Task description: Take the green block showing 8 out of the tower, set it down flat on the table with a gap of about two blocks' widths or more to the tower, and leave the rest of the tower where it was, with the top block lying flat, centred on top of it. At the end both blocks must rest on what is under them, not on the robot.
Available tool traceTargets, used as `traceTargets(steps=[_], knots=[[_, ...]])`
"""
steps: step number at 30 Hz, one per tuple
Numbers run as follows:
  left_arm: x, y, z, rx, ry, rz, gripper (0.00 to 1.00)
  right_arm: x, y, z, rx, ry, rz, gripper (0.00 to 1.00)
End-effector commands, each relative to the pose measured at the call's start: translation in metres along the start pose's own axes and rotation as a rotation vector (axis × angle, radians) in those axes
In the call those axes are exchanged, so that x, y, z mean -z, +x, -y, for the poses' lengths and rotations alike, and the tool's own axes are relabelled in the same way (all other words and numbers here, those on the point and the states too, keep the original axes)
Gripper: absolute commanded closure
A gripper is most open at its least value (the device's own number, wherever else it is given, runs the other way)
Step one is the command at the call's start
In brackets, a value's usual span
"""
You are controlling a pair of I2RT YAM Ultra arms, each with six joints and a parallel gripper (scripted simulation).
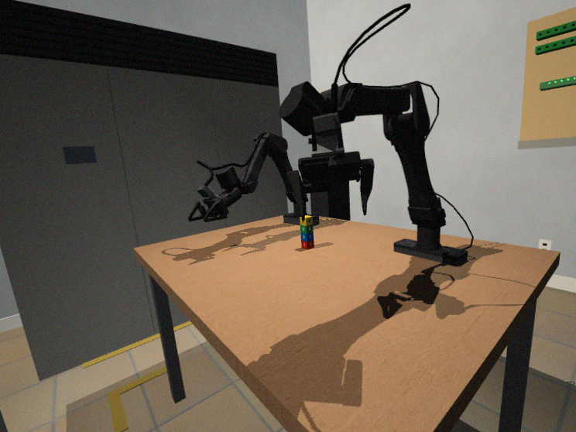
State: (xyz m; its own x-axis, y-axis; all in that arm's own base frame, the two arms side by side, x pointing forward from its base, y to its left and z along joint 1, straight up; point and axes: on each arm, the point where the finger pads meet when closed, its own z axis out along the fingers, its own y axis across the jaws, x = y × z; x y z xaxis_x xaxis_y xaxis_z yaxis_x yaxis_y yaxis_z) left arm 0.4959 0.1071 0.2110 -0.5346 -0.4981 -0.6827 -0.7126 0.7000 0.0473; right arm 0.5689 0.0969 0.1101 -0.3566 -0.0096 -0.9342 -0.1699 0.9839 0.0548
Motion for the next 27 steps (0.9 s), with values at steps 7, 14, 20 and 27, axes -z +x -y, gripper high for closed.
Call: traceTargets(steps=[7, 14, 20, 27], knots=[[0.003, -0.003, 0.000, 0.006, 0.005, 0.009, 0.00, 0.001, -0.008, 0.000, 0.001, -0.001, 0.018, 0.00], [0.003, -0.003, 0.000, 0.006, 0.005, 0.009, 0.00, 0.001, -0.008, 0.000, 0.001, -0.001, 0.018, 0.00], [0.004, -0.001, 0.000, -0.034, -0.006, 0.010, 0.00, 0.001, -0.008, 0.000, 0.001, -0.001, 0.018, 0.00], [0.028, 0.032, 0.040, -0.361, 0.045, 0.025, 0.00, 0.001, -0.008, 0.000, 0.001, -0.001, 0.018, 0.00]])
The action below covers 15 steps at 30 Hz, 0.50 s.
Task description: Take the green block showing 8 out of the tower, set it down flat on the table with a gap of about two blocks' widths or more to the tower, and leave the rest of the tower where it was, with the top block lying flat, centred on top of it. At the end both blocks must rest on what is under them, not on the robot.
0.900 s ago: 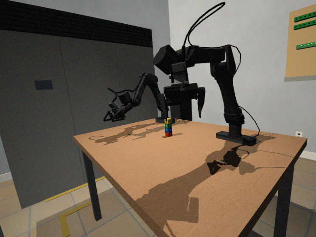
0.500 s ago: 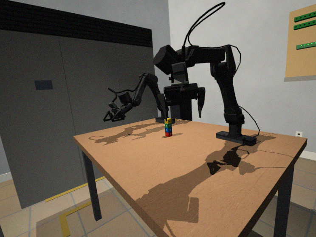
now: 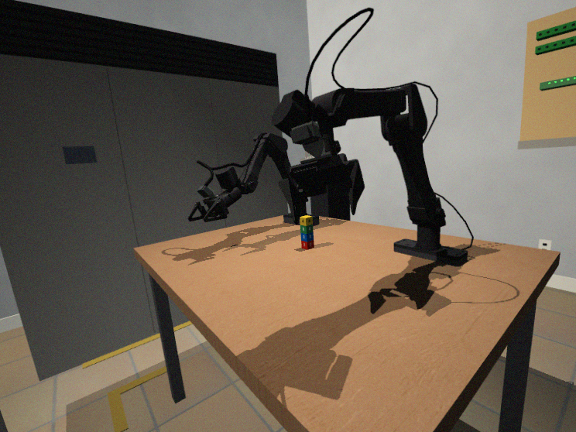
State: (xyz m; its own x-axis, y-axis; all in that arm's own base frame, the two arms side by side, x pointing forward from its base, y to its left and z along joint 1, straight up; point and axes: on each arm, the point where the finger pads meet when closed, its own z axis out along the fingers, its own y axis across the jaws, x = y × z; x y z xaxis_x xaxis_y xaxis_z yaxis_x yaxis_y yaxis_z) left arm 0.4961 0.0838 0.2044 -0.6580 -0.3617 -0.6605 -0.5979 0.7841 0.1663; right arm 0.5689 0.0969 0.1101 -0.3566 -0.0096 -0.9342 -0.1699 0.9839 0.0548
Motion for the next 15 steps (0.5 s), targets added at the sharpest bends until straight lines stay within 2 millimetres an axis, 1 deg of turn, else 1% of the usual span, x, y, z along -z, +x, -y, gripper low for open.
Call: traceTargets(steps=[1, 5, 7, 8, 11, 15], knots=[[0.025, 0.016, 0.033, -0.219, 0.043, 0.033, 0.00, 0.001, -0.008, 0.000, 0.001, -0.001, 0.018, 0.00], [0.044, 0.037, 0.062, -0.420, 0.077, 0.049, 0.00, 0.001, -0.008, 0.000, 0.001, -0.001, 0.018, 0.00], [0.044, 0.037, 0.062, -0.420, 0.077, 0.049, 0.00, 0.001, -0.008, 0.000, 0.001, -0.001, 0.018, 0.00], [0.048, 0.042, 0.067, -0.478, 0.082, 0.055, 0.00, 0.001, -0.008, 0.000, 0.001, -0.001, 0.018, 0.00], [0.071, 0.068, 0.095, -0.689, 0.119, 0.081, 0.00, 0.001, -0.008, 0.000, 0.001, -0.001, 0.018, 0.00], [0.091, 0.093, 0.116, -0.875, 0.148, 0.110, 0.00, 0.001, -0.008, 0.000, 0.001, -0.001, 0.018, 0.00]])
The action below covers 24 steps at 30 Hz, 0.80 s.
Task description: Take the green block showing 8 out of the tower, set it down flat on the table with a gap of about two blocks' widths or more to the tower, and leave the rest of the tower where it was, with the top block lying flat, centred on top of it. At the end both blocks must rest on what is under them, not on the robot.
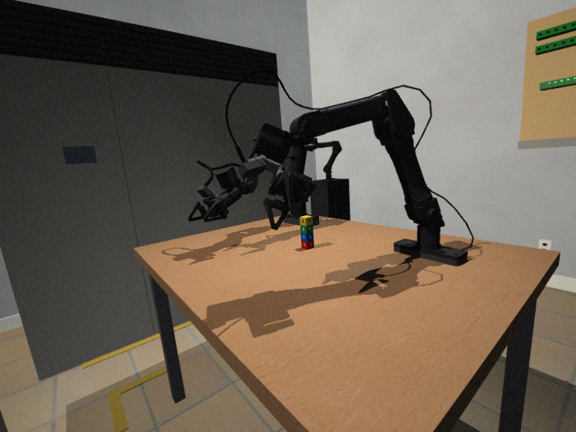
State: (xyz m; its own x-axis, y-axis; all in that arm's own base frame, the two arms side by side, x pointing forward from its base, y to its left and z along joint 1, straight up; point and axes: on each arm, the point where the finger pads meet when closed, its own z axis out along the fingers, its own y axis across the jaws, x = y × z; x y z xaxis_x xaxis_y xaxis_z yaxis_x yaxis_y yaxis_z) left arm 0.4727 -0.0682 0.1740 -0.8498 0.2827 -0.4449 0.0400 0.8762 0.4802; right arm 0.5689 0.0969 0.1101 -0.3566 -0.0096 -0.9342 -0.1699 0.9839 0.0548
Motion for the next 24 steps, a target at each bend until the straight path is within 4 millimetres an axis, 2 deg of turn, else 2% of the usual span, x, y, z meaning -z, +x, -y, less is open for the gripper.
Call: traceTargets(steps=[1, 7, 9, 10, 13, 24], knots=[[0.030, -0.003, 0.017, -0.210, -0.001, 0.069, 0.00, 0.001, -0.008, 0.000, 0.001, -0.001, 0.018, 0.00], [0.055, 0.015, 0.070, -0.540, 0.022, 0.095, 0.00, 0.001, -0.008, 0.000, 0.001, -0.001, 0.018, 0.00], [0.055, 0.015, 0.070, -0.540, 0.022, 0.095, 0.00, 0.001, -0.008, 0.000, 0.001, -0.001, 0.018, 0.00], [0.059, 0.017, 0.076, -0.595, 0.022, 0.100, 0.00, 0.001, -0.008, 0.000, 0.001, -0.001, 0.018, 0.00], [0.076, 0.032, 0.110, -0.806, 0.031, 0.131, 0.00, 0.001, -0.008, 0.000, 0.001, -0.001, 0.018, 0.00], [0.124, 0.082, 0.183, -1.385, 0.014, 0.230, 0.00, 0.005, -0.005, -0.005, 0.010, -0.007, -0.005, 0.00]])
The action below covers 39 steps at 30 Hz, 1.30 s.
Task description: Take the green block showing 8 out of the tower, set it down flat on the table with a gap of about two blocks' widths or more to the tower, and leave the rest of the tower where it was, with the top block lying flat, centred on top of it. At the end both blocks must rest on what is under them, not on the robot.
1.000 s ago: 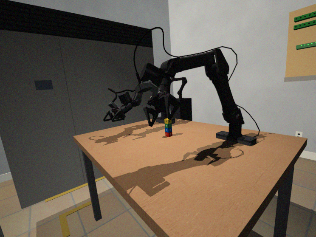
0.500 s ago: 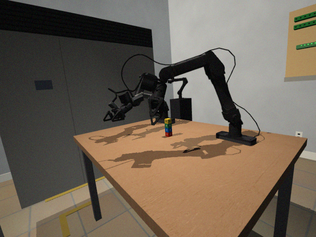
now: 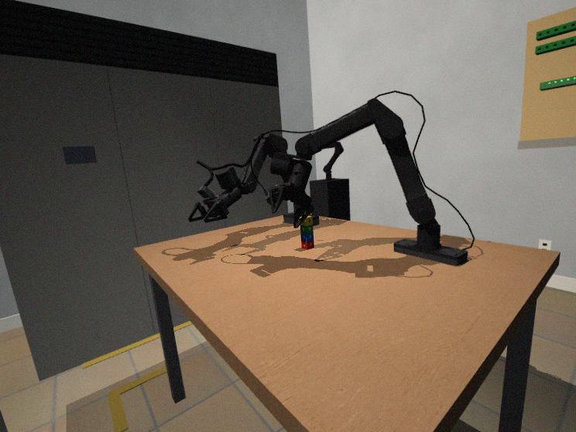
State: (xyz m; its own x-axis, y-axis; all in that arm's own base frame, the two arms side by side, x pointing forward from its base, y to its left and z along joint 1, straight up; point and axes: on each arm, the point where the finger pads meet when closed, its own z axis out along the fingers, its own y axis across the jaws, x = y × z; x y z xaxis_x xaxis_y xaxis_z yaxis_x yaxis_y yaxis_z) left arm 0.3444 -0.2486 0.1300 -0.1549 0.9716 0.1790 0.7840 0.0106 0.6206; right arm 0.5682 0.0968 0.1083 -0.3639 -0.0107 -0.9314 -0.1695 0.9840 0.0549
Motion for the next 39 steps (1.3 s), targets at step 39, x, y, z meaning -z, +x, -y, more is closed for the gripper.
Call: traceTargets(steps=[39], knots=[[0.096, -0.057, 0.190, -1.462, -0.257, -0.001, 0.00, 0.400, 0.013, -0.133, 0.416, -0.473, -0.295, 0.00]])
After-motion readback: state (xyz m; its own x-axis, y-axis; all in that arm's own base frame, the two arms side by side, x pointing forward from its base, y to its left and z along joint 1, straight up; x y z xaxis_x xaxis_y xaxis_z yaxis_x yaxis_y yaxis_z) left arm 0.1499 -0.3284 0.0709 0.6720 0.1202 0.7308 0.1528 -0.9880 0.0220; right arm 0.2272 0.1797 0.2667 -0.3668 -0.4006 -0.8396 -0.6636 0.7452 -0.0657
